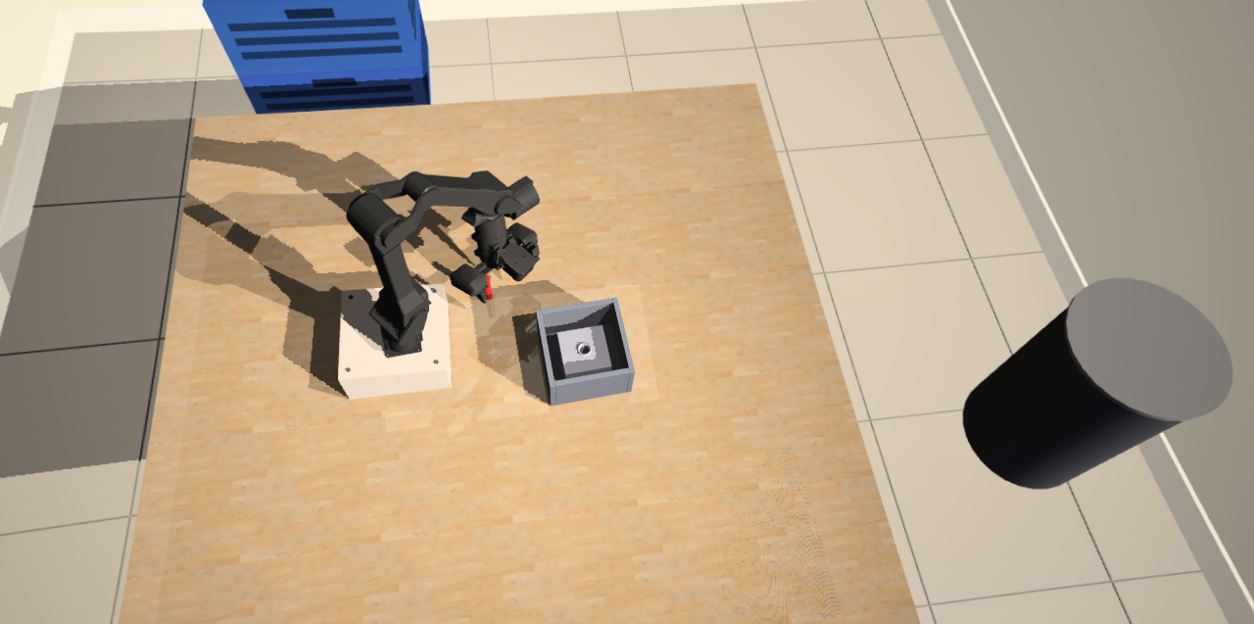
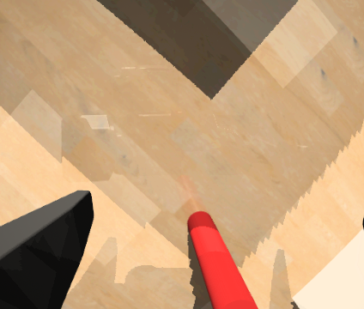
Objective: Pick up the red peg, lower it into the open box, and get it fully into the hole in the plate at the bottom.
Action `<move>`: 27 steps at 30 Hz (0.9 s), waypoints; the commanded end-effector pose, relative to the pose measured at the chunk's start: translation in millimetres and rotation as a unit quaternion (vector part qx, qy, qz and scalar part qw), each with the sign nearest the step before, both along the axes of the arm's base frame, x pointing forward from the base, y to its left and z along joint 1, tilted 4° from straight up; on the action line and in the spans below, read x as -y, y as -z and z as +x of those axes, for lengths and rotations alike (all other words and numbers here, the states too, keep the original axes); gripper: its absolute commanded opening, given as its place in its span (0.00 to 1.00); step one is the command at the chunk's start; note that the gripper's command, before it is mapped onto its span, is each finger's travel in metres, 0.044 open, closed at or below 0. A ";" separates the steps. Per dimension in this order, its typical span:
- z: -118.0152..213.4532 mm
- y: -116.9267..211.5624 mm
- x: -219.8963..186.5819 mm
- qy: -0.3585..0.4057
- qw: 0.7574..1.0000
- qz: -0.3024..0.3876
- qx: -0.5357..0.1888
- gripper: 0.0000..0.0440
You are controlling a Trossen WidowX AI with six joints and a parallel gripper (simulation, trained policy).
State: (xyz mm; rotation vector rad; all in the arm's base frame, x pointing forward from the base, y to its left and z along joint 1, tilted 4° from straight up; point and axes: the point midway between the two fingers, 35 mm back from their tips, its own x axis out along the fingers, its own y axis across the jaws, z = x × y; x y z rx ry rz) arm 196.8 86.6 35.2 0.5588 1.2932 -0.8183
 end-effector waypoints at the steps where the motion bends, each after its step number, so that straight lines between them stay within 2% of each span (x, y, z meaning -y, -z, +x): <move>1: -0.7 15.7 -5.1 0.011 1.000 0.013 0.007 1.00; 5: -1.5 30.2 -9.8 0.021 0.999 0.026 0.015 0.99; 7: -3.1 36.1 -11.4 0.026 0.999 0.030 0.015 0.95; 11: -8.9 45.1 -12.2 0.039 0.999 0.038 0.006 0.76; 24: -11.5 45.6 -16.2 0.046 0.996 0.073 -0.033 0.00; 27: -5.2 38.3 -12.7 0.035 0.997 0.065 -0.015 0.00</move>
